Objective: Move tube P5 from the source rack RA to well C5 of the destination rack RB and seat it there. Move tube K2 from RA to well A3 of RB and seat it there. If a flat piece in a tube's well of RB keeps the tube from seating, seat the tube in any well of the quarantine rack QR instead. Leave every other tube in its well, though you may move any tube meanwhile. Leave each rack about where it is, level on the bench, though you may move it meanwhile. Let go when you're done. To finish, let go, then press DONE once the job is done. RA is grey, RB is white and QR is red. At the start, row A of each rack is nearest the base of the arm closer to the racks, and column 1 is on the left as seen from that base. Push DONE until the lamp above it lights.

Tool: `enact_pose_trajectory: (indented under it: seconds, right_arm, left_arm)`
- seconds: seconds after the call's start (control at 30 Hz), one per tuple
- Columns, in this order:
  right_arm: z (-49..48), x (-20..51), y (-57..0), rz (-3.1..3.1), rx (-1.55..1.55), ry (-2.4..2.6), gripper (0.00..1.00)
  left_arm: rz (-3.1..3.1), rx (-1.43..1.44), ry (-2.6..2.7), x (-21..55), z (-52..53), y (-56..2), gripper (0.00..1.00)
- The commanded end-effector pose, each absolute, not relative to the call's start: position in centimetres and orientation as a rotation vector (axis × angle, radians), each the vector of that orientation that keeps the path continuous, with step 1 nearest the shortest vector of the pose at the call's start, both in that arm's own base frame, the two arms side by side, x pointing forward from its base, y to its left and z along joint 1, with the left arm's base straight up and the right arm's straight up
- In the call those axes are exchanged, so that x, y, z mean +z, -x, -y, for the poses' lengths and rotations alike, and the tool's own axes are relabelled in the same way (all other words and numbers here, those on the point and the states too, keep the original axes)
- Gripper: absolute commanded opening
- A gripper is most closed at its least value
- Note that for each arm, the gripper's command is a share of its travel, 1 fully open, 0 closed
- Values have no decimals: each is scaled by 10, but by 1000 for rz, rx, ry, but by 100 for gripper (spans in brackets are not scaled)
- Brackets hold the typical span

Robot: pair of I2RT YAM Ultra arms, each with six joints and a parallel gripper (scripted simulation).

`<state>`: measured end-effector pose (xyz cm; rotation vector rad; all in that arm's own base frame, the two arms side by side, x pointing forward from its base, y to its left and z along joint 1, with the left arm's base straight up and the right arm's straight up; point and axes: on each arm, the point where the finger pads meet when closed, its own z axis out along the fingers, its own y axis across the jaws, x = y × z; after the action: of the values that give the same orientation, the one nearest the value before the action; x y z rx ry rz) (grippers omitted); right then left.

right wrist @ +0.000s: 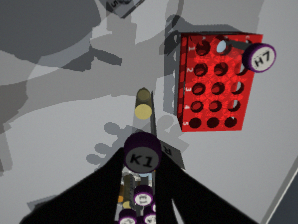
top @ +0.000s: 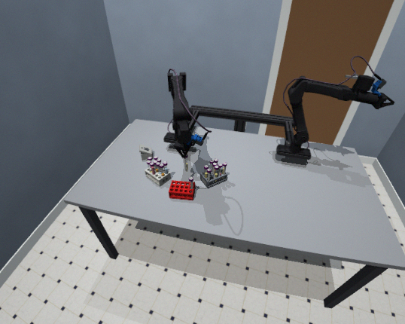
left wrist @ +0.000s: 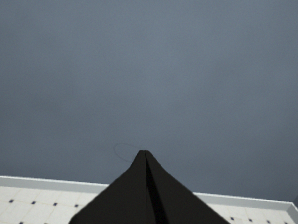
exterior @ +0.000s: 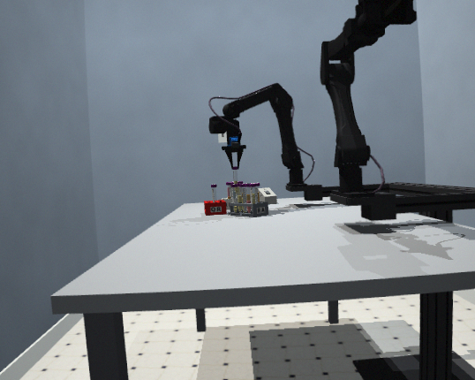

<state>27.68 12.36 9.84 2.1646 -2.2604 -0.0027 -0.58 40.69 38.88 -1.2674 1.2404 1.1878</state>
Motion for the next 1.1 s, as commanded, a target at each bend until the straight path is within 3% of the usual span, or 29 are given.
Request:
enact_pose_trajectory:
  seconds: [0.0, 1.07]
  right_arm:
    - [-135, 103, -265, 2236, -4, -2218, 0]
    - [-200, 105, -200, 2243, -5, -2225, 0]
  left_arm:
    - [-1202, 1221, 1221, 416, -398, 7, 0]
    - [-1202, 1221, 1221, 416, -398, 7, 0]
